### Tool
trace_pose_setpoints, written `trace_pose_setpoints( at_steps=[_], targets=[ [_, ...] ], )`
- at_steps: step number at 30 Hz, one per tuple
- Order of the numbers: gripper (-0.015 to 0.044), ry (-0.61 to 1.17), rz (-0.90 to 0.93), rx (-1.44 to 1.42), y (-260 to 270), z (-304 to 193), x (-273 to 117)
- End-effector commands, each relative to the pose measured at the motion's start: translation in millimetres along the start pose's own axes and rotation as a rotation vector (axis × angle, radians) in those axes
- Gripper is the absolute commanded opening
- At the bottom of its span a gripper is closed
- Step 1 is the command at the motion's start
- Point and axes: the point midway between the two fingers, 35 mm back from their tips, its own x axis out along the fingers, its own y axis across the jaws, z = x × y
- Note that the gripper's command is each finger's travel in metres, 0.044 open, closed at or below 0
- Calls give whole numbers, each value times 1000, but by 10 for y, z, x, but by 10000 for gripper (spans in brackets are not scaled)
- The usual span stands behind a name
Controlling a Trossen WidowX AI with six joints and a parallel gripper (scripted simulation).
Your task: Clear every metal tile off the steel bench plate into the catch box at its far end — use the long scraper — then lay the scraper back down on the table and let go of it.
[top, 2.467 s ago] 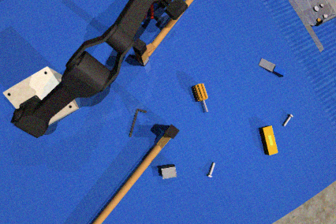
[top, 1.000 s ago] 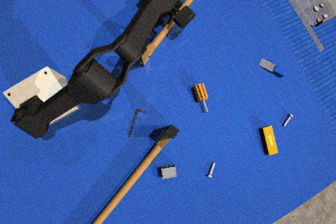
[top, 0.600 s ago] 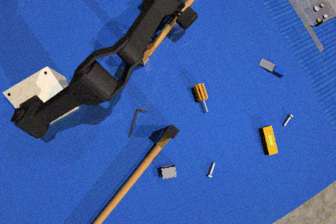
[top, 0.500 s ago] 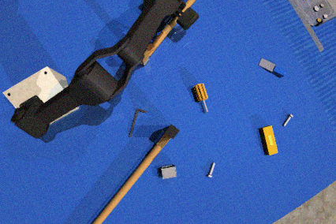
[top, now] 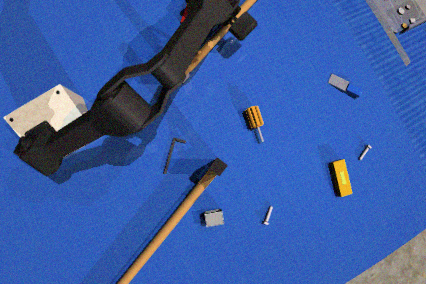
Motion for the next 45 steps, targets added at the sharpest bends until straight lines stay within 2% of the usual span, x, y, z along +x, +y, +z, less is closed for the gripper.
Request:
trace_pose_setpoints(
  at_steps=[1,36,45],
  targets=[
    [0,-3,-2,5,-82,22,9],
    [0,-4,-6,4,-422,63,37],
    [0,-5,3,1,-333,192,-207]
  ],
)
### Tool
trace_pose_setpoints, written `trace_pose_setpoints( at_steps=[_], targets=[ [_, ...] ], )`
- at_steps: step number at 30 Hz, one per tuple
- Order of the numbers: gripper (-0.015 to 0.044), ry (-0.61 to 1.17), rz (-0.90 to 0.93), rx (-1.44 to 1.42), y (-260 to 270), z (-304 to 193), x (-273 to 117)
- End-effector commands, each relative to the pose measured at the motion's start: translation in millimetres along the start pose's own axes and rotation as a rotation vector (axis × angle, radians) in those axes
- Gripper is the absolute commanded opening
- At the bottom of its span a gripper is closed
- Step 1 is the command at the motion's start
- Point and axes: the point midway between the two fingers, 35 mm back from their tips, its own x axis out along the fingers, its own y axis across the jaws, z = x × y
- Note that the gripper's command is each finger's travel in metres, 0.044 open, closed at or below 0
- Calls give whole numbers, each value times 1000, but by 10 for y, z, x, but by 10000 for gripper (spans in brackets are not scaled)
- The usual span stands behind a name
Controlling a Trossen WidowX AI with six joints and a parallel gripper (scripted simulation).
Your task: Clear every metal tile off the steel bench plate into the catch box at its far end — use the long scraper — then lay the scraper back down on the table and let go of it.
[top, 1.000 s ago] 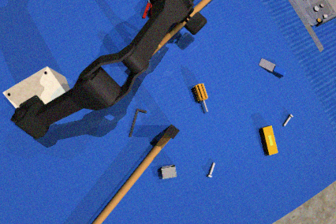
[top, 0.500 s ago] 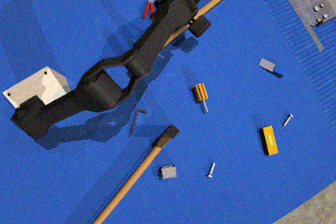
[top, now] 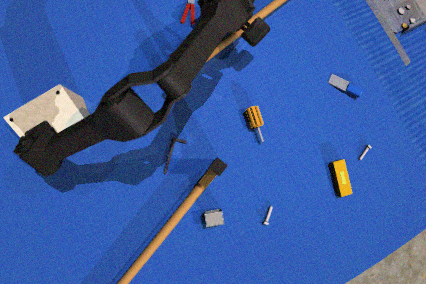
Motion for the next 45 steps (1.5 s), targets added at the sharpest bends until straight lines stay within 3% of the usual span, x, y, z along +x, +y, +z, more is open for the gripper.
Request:
trace_pose_setpoints(
  at_steps=[1,24,31,45],
  targets=[
    [0,-12,-4,7,3,104,-148],
    [0,-10,-4,6,13,344,-803],
    [0,-28,-4,10,341,395,-948],
    [0,-27,-11,26,377,355,-760]
  ],
)
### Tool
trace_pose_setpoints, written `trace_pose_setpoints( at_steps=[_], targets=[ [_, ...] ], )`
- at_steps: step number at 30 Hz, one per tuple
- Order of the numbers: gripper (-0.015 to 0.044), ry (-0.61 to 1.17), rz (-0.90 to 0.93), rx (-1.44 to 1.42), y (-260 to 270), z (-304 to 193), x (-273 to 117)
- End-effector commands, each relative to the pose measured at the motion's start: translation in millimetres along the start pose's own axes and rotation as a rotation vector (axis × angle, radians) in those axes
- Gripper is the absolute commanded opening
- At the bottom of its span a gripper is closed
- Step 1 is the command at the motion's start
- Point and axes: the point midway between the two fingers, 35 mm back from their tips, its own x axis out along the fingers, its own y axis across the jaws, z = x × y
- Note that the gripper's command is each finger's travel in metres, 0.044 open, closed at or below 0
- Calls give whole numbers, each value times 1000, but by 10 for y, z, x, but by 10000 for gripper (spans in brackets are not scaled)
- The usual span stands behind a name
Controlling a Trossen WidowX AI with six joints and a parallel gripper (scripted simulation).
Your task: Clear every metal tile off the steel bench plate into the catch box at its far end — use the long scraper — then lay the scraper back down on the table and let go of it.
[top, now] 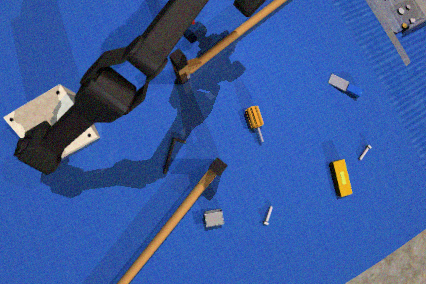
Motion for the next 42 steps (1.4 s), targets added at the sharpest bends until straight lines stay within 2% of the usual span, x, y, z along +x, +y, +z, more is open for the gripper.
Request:
trace_pose_setpoints(
  at_steps=[1,42],
  targets=[
    [0,10,-7,0,13,-52,108],
    [0,24,-44,67,-6,-456,949]
  ],
)
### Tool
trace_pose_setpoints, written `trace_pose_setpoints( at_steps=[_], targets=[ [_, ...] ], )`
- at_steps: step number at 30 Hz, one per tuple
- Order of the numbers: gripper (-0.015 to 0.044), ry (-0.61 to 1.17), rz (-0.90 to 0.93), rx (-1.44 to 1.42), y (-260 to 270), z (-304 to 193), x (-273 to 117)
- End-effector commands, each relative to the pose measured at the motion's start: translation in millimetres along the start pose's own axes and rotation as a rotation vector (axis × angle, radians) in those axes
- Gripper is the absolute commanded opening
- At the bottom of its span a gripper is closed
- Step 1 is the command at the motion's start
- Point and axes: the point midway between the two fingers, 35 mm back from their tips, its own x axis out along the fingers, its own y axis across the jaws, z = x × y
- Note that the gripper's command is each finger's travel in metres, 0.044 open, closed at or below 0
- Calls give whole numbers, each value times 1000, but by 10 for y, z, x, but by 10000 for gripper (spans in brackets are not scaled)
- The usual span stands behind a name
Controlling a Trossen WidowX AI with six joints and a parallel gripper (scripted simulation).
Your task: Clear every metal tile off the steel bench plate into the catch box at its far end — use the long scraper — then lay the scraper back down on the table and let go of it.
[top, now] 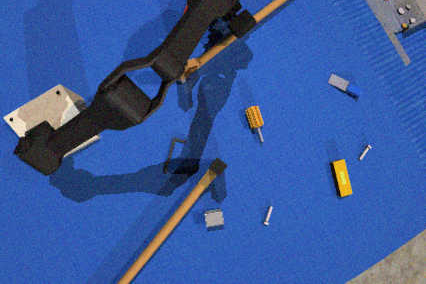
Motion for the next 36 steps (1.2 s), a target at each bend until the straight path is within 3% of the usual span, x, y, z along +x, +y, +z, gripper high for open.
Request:
trace_pose_setpoints(
  at_steps=[1,36],
  targets=[
    [0,2,-5,-6,-8,-21,20],
    [0,3,-5,-6,-346,14,37]
  ],
)
